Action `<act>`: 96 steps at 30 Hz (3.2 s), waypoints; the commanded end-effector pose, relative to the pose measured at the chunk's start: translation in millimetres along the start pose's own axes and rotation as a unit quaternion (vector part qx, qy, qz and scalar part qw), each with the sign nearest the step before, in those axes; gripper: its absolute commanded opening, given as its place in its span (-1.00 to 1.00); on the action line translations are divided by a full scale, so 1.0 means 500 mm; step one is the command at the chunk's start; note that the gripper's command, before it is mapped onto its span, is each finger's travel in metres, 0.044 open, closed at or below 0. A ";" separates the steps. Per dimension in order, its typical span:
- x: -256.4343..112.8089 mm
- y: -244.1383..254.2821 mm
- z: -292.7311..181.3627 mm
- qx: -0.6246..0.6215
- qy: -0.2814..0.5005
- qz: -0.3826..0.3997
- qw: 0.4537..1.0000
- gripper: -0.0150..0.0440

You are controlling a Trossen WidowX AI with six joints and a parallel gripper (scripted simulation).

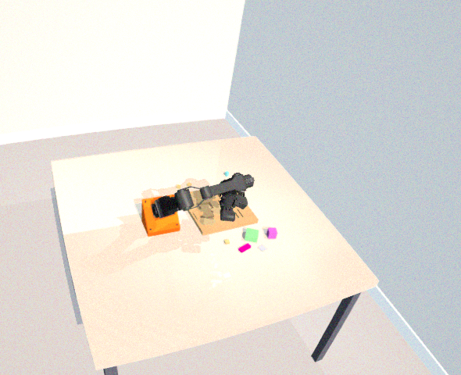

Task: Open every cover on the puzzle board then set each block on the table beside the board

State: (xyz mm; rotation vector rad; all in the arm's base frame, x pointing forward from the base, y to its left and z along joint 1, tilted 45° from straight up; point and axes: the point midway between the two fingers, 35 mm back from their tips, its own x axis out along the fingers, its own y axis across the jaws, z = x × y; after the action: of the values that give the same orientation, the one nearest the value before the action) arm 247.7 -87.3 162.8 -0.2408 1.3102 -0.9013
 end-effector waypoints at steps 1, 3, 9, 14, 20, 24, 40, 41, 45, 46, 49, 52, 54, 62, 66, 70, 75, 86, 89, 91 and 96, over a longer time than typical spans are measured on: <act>0.005 -0.030 -0.017 -0.004 0.002 -0.006 1.000 -0.22; 0.006 -0.043 -0.023 -0.004 0.002 -0.007 1.000 -0.22; 0.009 -0.082 -0.046 -0.004 0.002 -0.012 1.000 -0.22; 0.011 -0.102 -0.060 -0.003 0.002 -0.016 1.000 -0.22; 0.022 -0.100 -0.058 -0.003 0.002 -0.014 1.000 -0.22; 0.035 -0.098 -0.056 -0.003 0.003 -0.013 1.000 -0.22; 0.087 -0.095 -0.051 -0.002 0.004 -0.010 1.000 -0.22; 0.090 -0.095 -0.051 -0.002 0.004 -0.010 1.000 -0.22; 0.103 -0.095 -0.051 -0.002 0.004 -0.010 1.000 -0.22; 0.107 -0.095 -0.051 -0.002 0.004 -0.010 1.000 -0.22; 0.117 -0.095 -0.050 -0.002 0.004 -0.010 1.000 -0.22; 0.126 -0.096 -0.050 -0.002 0.004 -0.010 1.000 -0.22; 0.133 -0.096 -0.050 -0.002 0.004 -0.010 1.000 -0.22; 0.159 -0.099 -0.051 -0.002 0.003 -0.011 1.000 -0.22; 0.172 -0.101 -0.052 -0.002 0.002 -0.012 1.000 -0.22; 0.185 -0.103 -0.054 -0.002 0.002 -0.013 1.000 -0.22; 0.201 -0.106 -0.056 -0.002 0.001 -0.015 1.000 -0.22; 0.224 -0.111 -0.060 -0.003 0.000 -0.018 1.000 -0.22; 0.218 -0.113 -0.056 0.001 -0.003 -0.020 1.000 -0.04; 0.218 -0.113 -0.056 0.001 -0.003 -0.020 1.000 0.14; 0.218 -0.113 -0.056 0.001 -0.003 -0.020 1.000 0.58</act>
State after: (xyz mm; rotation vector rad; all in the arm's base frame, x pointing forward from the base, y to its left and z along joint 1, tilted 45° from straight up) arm 196.6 -190.0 110.6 -0.2677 1.3027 -0.9342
